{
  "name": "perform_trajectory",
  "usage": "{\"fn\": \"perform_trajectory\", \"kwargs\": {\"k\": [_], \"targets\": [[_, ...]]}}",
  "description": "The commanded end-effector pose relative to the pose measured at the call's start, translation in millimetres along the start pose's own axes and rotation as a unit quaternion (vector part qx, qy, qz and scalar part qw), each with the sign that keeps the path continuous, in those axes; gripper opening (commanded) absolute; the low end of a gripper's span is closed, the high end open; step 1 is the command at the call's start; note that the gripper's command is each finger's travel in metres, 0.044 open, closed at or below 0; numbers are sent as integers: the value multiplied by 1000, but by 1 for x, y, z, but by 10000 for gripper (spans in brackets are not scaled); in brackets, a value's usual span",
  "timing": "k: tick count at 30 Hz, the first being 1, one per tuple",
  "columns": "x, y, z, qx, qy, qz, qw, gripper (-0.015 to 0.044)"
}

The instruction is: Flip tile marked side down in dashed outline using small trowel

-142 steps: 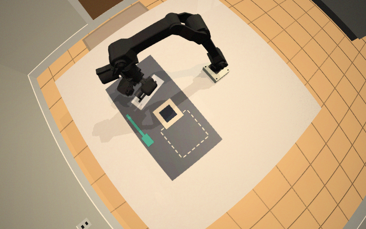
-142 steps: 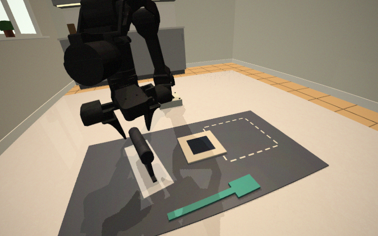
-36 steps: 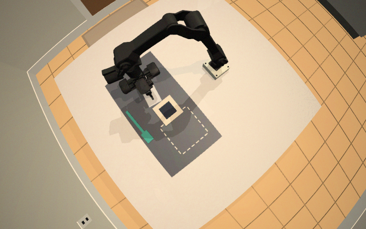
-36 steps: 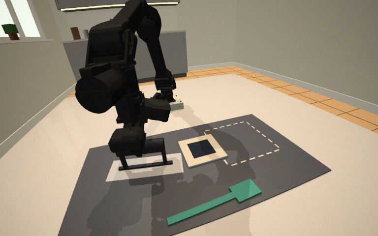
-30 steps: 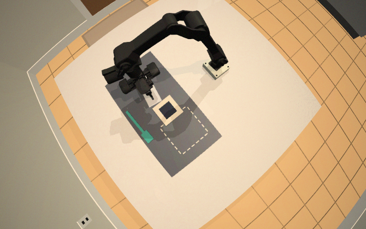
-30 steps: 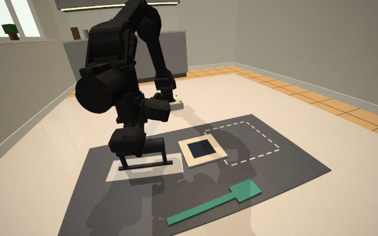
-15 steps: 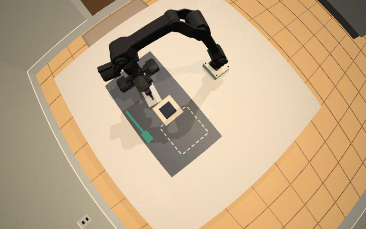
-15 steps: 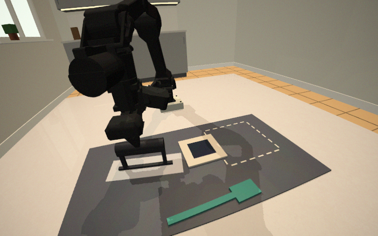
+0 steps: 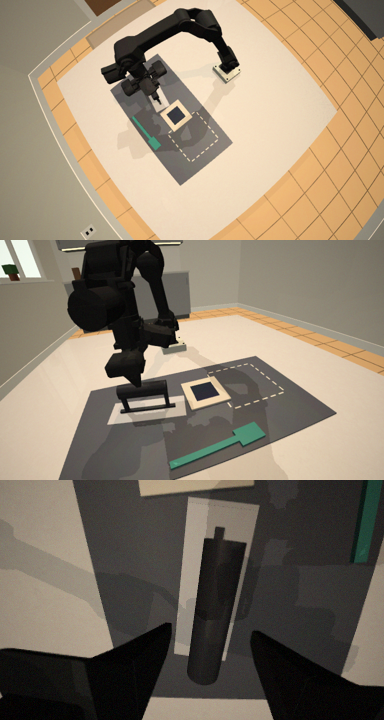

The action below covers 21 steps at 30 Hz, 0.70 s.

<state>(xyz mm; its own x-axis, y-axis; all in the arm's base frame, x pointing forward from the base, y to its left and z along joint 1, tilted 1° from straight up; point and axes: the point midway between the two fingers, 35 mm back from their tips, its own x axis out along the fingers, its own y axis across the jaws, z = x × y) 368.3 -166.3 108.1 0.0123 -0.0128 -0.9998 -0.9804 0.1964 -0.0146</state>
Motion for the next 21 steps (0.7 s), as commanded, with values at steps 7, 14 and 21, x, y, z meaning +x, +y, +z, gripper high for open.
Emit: {"fn": "perform_trajectory", "kwargs": {"k": [7,14,21], "targets": [[17,-1,0,14,0,2,1000,270],[28,-2,0,21,0,1,1000,270],[37,-2,0,28,0,1,1000,270]]}}
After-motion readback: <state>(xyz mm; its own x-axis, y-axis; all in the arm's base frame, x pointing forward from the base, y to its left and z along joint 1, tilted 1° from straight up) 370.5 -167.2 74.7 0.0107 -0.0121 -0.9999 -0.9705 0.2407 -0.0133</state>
